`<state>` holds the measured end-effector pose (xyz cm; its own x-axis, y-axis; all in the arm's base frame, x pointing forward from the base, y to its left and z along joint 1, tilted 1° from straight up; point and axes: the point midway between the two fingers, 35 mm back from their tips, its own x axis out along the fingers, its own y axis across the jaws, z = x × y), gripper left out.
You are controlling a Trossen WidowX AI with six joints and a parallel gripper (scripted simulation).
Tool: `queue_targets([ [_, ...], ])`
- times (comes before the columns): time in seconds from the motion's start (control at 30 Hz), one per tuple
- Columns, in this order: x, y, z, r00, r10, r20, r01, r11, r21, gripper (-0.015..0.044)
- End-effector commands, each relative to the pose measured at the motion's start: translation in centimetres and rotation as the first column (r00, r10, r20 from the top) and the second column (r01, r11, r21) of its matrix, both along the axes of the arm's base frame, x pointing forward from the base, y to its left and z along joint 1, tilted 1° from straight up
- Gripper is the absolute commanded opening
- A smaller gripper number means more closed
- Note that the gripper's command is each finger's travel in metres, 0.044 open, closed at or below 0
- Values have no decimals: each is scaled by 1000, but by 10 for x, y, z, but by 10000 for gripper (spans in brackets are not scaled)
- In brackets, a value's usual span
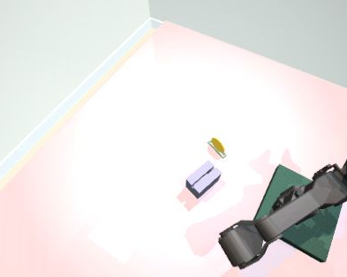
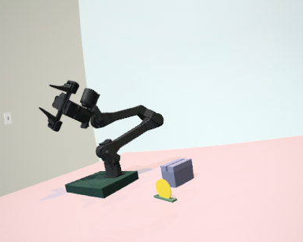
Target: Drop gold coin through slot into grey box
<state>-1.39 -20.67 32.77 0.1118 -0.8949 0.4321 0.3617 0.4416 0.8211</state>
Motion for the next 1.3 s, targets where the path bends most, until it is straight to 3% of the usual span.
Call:
queue_targets([
  [0.0,1,-2,0,1000,3,-1,-3,1000,8,374],
  [0.27,60,-59,-29,969,215,-121,-158,917,366,164],
  [0.53,161,-71,-81,744,584,-326,-227,679,699,161],
  [0.7,225,-44,-115,432,800,-417,-182,530,828,161],
  [0.87,277,5,-144,11,896,-444,-98,443,891,161],
  [1.0,303,53,-168,-348,857,-379,-5,402,915,161],
  [1.13,315,104,-190,-667,709,-230,104,394,913,161],
  [1.2,315,125,-196,-779,609,-146,148,405,902,161],
  [1.27,314,132,-198,-814,570,-114,162,410,898,161],
])
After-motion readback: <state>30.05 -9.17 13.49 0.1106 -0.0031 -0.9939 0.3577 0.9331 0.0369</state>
